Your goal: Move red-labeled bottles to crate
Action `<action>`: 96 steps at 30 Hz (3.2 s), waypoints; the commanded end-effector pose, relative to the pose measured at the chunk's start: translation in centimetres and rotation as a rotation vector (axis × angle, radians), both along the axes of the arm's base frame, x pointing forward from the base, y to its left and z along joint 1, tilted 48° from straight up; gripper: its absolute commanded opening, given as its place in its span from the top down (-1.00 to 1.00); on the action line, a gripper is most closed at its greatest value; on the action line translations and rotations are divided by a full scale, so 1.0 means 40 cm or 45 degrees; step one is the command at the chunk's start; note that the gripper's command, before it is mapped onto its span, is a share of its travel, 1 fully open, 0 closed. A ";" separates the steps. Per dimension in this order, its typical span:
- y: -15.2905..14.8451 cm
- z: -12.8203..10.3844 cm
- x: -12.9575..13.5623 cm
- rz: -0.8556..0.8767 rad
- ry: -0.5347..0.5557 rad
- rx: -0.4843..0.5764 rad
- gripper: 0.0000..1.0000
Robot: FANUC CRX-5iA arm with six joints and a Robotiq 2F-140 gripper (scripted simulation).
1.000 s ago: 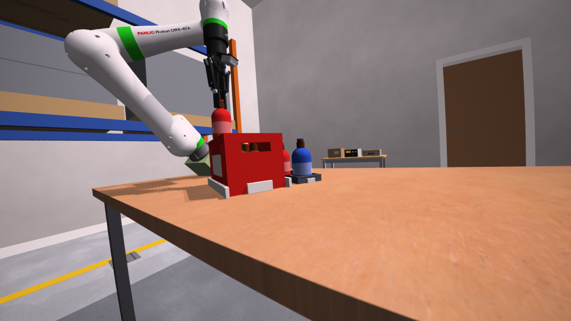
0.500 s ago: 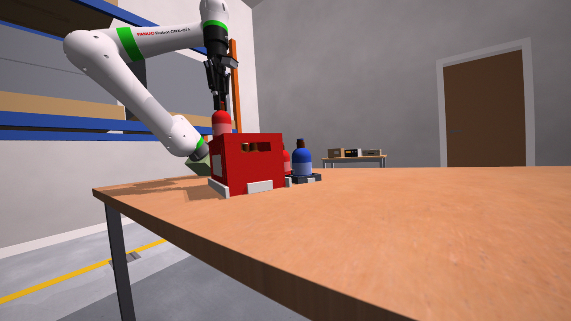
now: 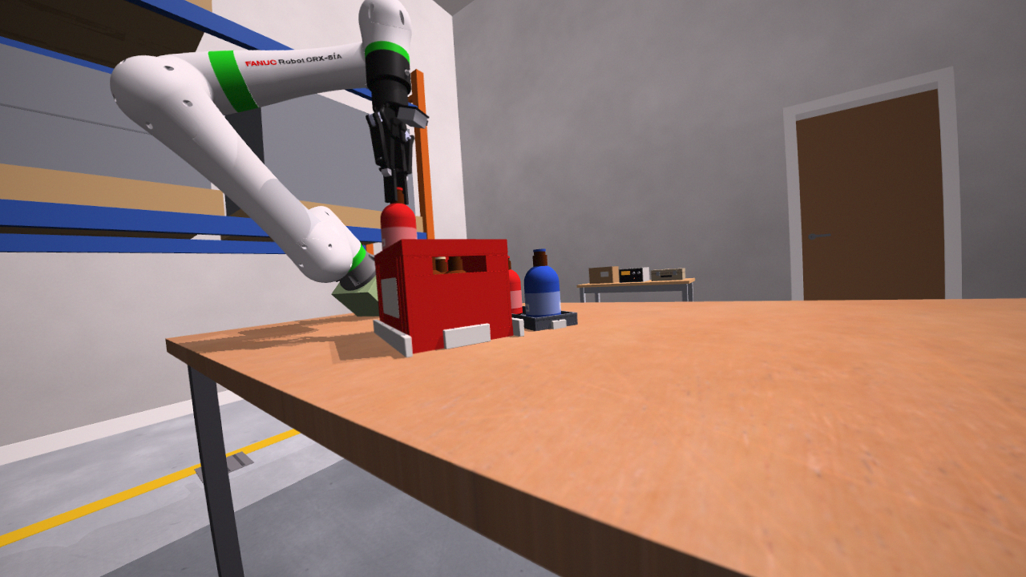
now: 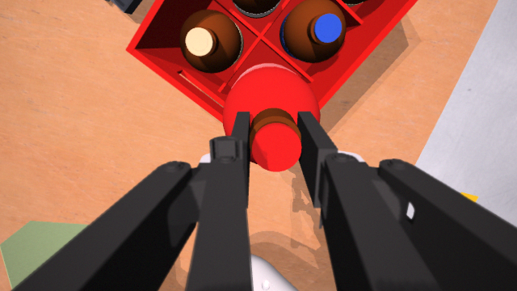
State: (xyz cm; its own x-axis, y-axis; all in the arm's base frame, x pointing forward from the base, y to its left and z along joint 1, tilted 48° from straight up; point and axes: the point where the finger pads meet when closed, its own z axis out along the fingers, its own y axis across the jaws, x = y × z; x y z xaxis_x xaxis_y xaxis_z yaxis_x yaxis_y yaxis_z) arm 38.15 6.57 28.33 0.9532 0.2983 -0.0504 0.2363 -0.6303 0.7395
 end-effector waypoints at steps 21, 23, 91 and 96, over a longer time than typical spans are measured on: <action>-0.034 -0.033 0.010 0.001 -0.001 0.000 0.80; -0.038 -0.036 0.011 0.001 -0.001 0.000 0.80; -0.169 -0.159 0.046 0.001 -0.001 0.000 0.80; -0.179 -0.168 0.048 0.001 -0.001 0.000 0.80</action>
State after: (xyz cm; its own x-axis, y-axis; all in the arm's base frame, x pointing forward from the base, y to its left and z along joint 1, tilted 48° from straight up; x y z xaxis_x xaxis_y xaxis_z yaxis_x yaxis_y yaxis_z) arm 40.00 -0.49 21.71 0.9532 0.2981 -0.0505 0.2363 -0.6303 0.7395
